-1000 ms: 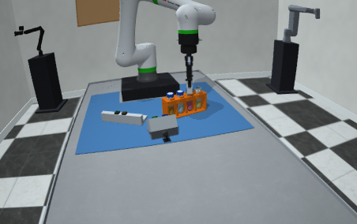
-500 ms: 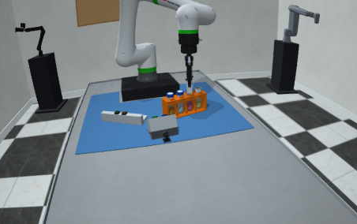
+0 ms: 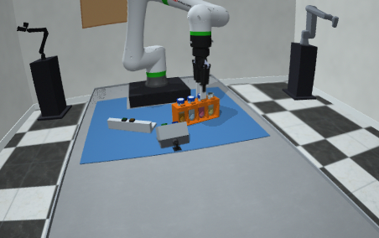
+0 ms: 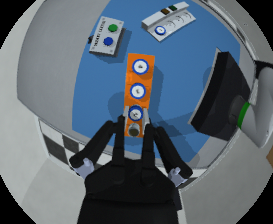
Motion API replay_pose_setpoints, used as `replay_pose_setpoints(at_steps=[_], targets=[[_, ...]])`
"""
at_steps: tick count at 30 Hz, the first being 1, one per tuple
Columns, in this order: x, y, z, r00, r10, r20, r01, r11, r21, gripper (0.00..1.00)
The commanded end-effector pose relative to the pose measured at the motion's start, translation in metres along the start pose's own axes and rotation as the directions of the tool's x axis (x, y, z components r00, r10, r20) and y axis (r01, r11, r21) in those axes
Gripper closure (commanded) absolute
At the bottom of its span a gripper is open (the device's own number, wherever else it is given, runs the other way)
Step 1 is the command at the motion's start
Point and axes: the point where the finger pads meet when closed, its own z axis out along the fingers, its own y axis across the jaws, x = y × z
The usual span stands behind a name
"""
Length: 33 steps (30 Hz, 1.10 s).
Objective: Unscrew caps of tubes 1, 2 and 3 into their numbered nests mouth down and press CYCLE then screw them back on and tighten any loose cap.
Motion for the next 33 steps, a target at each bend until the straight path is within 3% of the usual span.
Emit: replay_pose_setpoints(at_steps=[1,7,15,16,28,31,33], targets=[[0.0003,-0.0001,-0.0001,0.965,-0.26,0.014,0.26,0.966,-0.002,1.0],[0.0003,-0.0001,-0.0002,0.854,-0.52,0.013,0.52,0.854,0.002,1.0],[0.0003,-0.0001,-0.0002,0.847,-0.531,0.014,0.531,0.847,0.002,1.0],[0.0003,-0.0001,-0.0002,0.847,-0.531,0.014,0.531,0.847,0.002,0.65],[0.0003,-0.0001,-0.0002,0.847,-0.531,0.014,0.531,0.847,0.002,0.65],[0.0003,-0.0001,-0.0002,0.952,-0.305,0.014,0.305,0.952,-0.002,0.65],[0.0003,-0.0001,-0.0002,0.973,-0.229,0.014,0.229,0.973,-0.003,0.65]])
